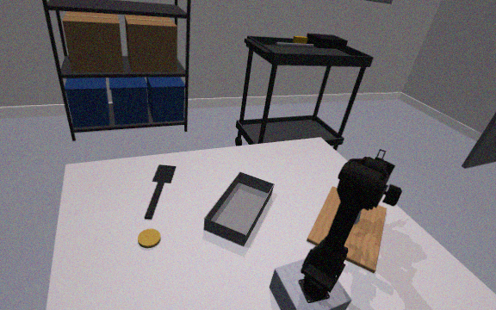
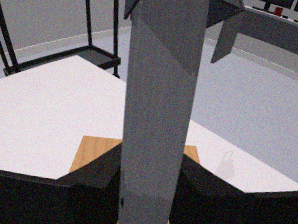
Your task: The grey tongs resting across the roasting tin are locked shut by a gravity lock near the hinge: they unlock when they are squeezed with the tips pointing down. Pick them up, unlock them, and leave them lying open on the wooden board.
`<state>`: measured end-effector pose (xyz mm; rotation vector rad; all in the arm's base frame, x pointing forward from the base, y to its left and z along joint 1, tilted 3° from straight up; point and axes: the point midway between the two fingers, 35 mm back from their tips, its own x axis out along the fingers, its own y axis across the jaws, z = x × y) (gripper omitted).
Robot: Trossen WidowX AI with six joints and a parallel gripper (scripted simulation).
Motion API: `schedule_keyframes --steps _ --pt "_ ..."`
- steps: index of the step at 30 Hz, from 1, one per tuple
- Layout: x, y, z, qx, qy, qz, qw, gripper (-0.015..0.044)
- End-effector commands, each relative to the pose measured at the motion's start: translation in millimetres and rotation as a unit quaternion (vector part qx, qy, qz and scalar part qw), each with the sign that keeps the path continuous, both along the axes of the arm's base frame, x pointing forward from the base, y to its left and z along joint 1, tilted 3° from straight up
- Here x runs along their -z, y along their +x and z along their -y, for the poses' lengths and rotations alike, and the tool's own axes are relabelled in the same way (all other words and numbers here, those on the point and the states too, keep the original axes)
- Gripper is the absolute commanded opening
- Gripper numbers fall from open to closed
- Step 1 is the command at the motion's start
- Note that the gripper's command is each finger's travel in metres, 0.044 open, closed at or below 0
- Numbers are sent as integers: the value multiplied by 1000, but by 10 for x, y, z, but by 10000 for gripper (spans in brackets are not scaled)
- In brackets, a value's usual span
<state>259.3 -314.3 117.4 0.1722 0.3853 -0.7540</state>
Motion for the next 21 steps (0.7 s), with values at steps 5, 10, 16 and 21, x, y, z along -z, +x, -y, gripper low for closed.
schedule_keyframes --steps 5,10,16,21 --pt "101 100 132 4 39 -33 999 -150" --pt "180 149 191 5 66 -57 996 -150" --pt "265 201 252 6 96 -86 992 -150" --pt "336 238 290 6 122 -110 986 -150"
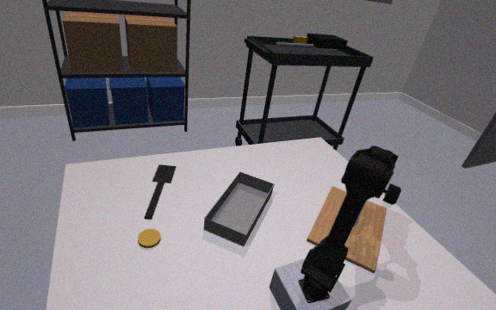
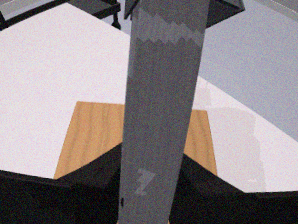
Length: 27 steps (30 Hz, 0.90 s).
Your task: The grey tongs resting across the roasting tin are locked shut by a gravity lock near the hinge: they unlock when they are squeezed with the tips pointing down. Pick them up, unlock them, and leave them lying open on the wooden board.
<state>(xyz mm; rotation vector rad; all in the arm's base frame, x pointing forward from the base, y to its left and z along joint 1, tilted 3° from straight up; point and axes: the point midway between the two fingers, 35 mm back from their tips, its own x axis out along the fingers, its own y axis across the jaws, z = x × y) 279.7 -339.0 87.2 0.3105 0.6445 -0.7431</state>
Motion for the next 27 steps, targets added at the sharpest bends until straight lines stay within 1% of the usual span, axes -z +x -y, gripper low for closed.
schedule_keyframes --steps 1,27 --pt "47 41 49 -1 19 -23 1000 -150" --pt "322 116 108 -5 147 -153 977 -150"
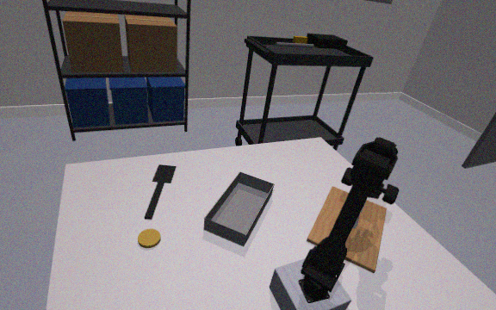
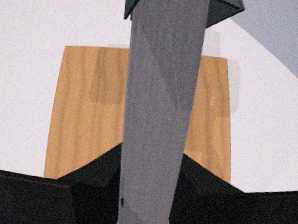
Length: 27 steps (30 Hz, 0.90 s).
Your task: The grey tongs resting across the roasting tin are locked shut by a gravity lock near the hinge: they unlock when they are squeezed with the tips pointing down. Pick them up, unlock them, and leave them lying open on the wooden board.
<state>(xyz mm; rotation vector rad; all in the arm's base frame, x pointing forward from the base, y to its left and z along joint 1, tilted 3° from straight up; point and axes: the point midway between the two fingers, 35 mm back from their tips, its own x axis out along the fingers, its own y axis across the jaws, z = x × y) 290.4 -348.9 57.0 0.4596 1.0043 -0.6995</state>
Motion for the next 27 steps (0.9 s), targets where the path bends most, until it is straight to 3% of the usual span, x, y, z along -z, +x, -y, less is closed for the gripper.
schedule_keyframes --steps 1,27 --pt "28 8 8 -4 19 -24 1000 -150" --pt "129 -75 -130 -18 145 -158 977 -150"
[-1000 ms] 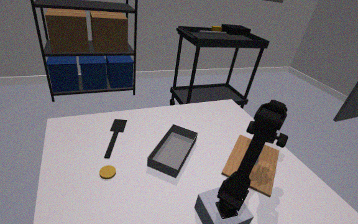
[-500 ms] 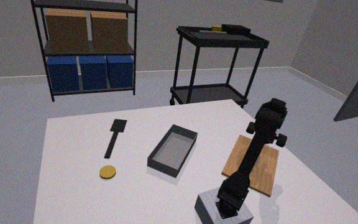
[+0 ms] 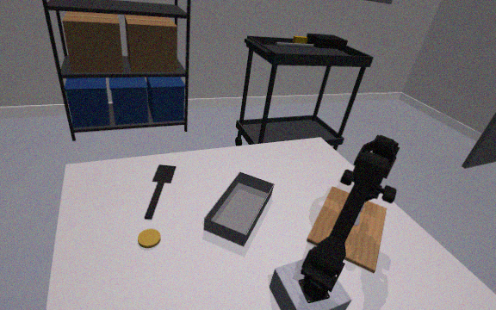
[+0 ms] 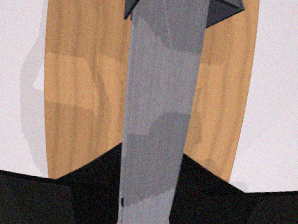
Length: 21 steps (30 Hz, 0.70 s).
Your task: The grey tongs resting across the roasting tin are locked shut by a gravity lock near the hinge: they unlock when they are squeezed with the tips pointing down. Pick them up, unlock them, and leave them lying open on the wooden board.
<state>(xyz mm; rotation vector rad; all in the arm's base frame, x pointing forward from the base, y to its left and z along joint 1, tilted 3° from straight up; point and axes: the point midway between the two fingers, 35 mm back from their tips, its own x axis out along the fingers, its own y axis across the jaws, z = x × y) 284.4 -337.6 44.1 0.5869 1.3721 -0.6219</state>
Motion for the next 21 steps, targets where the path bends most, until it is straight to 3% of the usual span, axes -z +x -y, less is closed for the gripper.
schedule_keyframes --steps 1,21 --pt "0 -21 -26 -6 20 -24 999 -150" --pt "71 -38 -52 -9 37 -43 998 -150"
